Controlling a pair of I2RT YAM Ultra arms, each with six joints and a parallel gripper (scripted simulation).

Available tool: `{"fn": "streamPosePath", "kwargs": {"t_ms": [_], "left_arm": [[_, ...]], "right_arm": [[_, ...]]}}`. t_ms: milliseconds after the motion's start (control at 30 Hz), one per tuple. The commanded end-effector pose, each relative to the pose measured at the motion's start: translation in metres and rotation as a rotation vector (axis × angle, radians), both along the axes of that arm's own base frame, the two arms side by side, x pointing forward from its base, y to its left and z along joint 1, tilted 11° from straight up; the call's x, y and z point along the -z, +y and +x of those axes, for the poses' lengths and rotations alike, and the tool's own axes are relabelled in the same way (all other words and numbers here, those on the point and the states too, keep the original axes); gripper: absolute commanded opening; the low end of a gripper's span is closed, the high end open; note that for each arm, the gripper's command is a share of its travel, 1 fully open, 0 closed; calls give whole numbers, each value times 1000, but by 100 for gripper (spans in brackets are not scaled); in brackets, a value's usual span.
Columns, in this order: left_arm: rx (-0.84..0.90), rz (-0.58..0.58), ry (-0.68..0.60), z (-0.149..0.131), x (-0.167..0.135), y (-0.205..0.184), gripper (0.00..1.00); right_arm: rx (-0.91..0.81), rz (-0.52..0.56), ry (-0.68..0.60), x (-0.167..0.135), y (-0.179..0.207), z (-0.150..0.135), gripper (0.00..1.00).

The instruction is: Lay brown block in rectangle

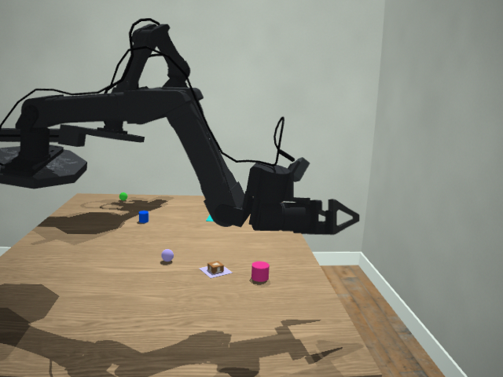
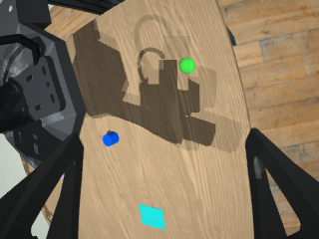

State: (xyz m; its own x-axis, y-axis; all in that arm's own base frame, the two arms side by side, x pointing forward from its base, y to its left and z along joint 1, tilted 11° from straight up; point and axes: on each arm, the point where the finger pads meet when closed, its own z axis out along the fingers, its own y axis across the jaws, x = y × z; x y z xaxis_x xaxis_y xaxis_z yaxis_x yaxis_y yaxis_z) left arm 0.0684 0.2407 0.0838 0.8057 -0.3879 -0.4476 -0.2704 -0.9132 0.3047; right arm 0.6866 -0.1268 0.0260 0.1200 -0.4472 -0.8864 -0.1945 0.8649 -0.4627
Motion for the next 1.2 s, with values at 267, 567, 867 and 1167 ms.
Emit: {"fn": "streamPosePath", "kwargs": {"t_ms": [267, 567, 867, 1167], "left_arm": [[0, 8, -4, 0, -3, 1, 100], [0, 8, -4, 0, -3, 1, 100], [272, 128, -76, 37, 18, 0, 100], [614, 196, -125, 80, 40, -37, 100]], "right_arm": [[-1, -5, -16, -9, 0, 1, 100], [-1, -5, -16, -9, 0, 1, 100], [53, -13, 22, -3, 11, -16, 100], [103, 24, 166, 26, 33, -52, 100]]}}
